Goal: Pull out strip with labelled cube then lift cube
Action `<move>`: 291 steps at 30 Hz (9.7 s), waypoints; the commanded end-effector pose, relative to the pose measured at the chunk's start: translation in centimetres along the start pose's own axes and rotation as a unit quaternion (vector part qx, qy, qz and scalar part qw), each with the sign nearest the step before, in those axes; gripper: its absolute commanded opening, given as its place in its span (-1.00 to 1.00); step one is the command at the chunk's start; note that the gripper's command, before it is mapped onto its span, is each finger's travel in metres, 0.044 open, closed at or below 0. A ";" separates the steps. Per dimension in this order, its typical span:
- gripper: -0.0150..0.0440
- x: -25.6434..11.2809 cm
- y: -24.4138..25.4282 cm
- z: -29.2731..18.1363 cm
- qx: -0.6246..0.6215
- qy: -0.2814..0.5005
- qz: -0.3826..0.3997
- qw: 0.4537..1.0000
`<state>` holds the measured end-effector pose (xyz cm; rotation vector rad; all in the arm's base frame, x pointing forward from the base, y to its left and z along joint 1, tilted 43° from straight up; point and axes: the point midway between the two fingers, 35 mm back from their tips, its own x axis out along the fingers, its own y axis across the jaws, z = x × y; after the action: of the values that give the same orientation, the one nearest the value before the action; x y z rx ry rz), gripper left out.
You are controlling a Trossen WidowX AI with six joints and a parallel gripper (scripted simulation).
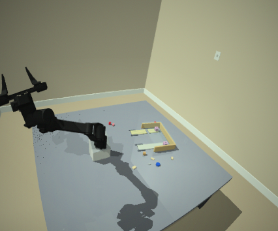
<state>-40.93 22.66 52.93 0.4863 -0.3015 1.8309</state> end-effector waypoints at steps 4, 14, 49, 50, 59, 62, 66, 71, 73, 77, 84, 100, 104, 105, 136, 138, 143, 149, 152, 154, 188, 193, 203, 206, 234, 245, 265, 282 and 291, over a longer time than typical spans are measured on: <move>0.86 1.8 -2.5 -2.9 -0.034 0.016 -0.026 0.999; 0.86 6.5 -15.5 -13.2 -0.163 0.095 -0.132 0.973; 0.86 -22.1 -65.3 -26.7 -0.304 0.438 -0.557 0.637; 0.86 -23.8 -65.9 -26.7 -0.300 0.446 -0.568 0.623; 0.86 -39.0 -68.2 -25.4 -0.249 0.513 -0.662 0.487; 0.86 -44.0 -67.6 -24.9 -0.225 0.530 -0.689 0.440; 0.86 -49.9 -65.8 -24.4 -0.190 0.550 -0.720 0.378; 0.86 -50.9 -65.4 -24.3 -0.184 0.552 -0.725 0.368; 0.86 -50.9 -65.4 -24.3 -0.184 0.552 -0.725 0.368; 0.86 -50.9 -65.4 -24.3 -0.184 0.552 -0.725 0.368; 0.51 -52.6 -66.6 -24.5 -0.131 0.562 -0.745 0.334; -0.49 -63.5 -66.4 -21.7 0.178 0.527 -0.830 0.042; -0.49 -63.5 -66.5 -21.4 0.177 0.527 -0.830 0.042; -0.49 -63.5 -66.5 -21.4 0.177 0.527 -0.830 0.042; -0.49 -67.5 -66.4 -22.8 0.177 0.527 -0.830 0.043; -0.49 -67.8 -66.4 -22.9 0.177 0.527 -0.830 0.042; -0.49 -68.6 -66.3 -23.2 0.177 0.527 -0.830 0.042; -0.49 -69.5 -66.1 -23.5 0.177 0.527 -0.830 0.042; -0.49 -69.9 -66.1 -23.7 0.176 0.527 -0.830 0.041; -0.49 -70.1 -66.0 -23.7 0.176 0.527 -0.830 0.041; -0.49 -70.3 -66.0 -23.8 0.176 0.527 -0.830 0.041; -0.49 -70.3 -66.0 -23.8 0.176 0.527 -0.830 0.041; -0.49 -70.5 -66.1 -23.9 0.176 0.527 -0.830 0.041; -0.49 -70.5 -66.1 -23.9 0.176 0.527 -0.830 0.041; -0.49 -69.8 -63.3 -25.2 0.177 0.528 -0.830 0.041; -0.49 -69.4 -61.8 -25.8 0.177 0.528 -0.830 0.041; -0.49 -68.7 -59.0 -27.0 0.178 0.529 -0.829 0.041; -0.49 -68.1 -56.7 -28.0 0.178 0.529 -0.829 0.040; -0.49 -67.7 -55.5 -28.4 0.178 0.529 -0.829 0.040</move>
<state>25.18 -4.70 -5.80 -0.4423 1.3336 -0.6876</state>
